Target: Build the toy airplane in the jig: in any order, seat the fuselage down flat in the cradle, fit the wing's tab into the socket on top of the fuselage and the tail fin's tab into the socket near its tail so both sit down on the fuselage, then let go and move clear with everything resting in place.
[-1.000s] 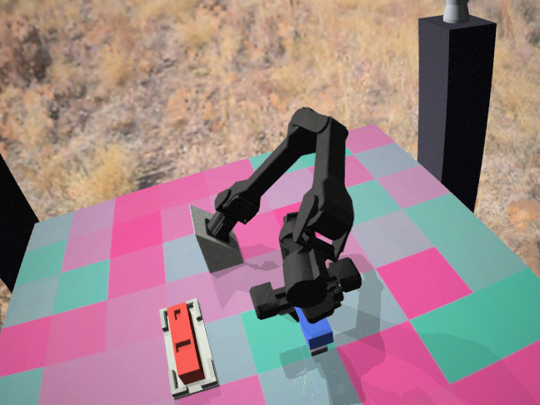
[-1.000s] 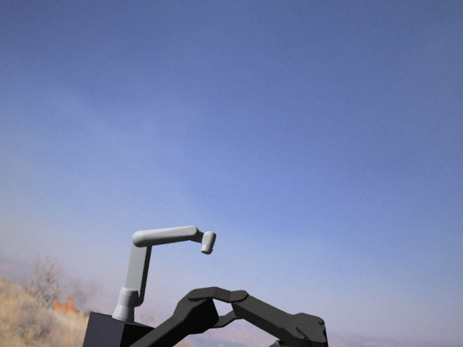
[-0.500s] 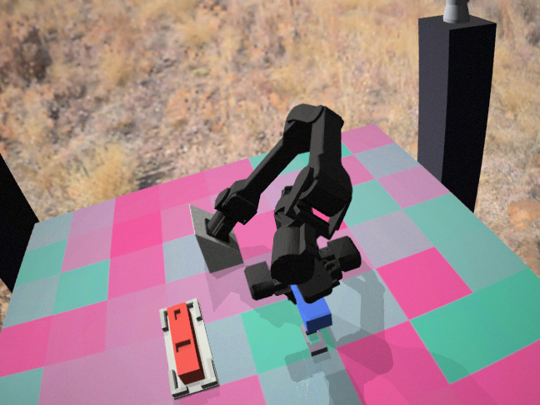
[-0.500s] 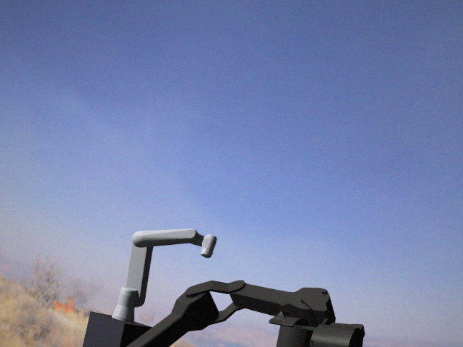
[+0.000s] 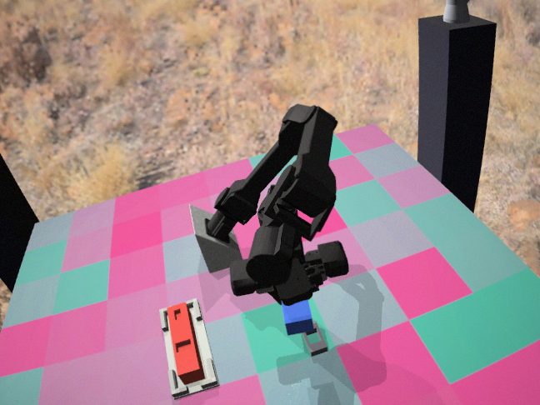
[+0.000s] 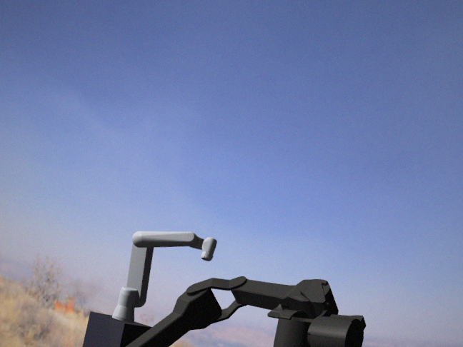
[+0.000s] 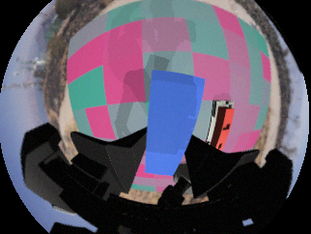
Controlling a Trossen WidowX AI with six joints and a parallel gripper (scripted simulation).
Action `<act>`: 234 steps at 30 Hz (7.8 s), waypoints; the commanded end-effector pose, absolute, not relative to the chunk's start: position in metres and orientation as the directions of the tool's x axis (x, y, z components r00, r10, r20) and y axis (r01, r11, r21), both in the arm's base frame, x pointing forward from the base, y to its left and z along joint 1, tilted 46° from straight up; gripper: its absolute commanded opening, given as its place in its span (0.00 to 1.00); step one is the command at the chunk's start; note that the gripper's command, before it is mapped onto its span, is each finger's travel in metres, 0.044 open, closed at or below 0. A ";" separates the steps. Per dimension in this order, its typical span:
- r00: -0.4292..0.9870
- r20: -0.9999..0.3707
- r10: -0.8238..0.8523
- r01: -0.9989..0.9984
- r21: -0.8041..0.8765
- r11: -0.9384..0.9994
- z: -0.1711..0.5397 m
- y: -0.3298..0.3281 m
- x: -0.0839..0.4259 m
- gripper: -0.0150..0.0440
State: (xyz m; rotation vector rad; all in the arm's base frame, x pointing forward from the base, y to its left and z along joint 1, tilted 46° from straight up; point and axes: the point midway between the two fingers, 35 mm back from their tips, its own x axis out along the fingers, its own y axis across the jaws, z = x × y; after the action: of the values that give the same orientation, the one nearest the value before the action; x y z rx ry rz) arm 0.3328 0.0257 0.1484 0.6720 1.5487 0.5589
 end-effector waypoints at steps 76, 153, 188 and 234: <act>-0.036 -0.714 0.700 0.994 0.044 0.096 -0.047 -0.111 0.291 0.39; -0.041 -0.714 0.699 0.994 0.045 0.104 -0.075 -0.084 0.289 0.97; -0.037 -0.715 0.698 0.318 0.654 0.686 -0.018 -0.145 0.294 1.00; -0.038 -0.704 0.710 0.084 0.705 0.704 0.159 0.033 0.188 1.00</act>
State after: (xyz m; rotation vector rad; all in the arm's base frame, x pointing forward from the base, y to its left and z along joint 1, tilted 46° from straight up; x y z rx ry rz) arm 0.1941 0.0284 0.1564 0.6605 1.5500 0.5735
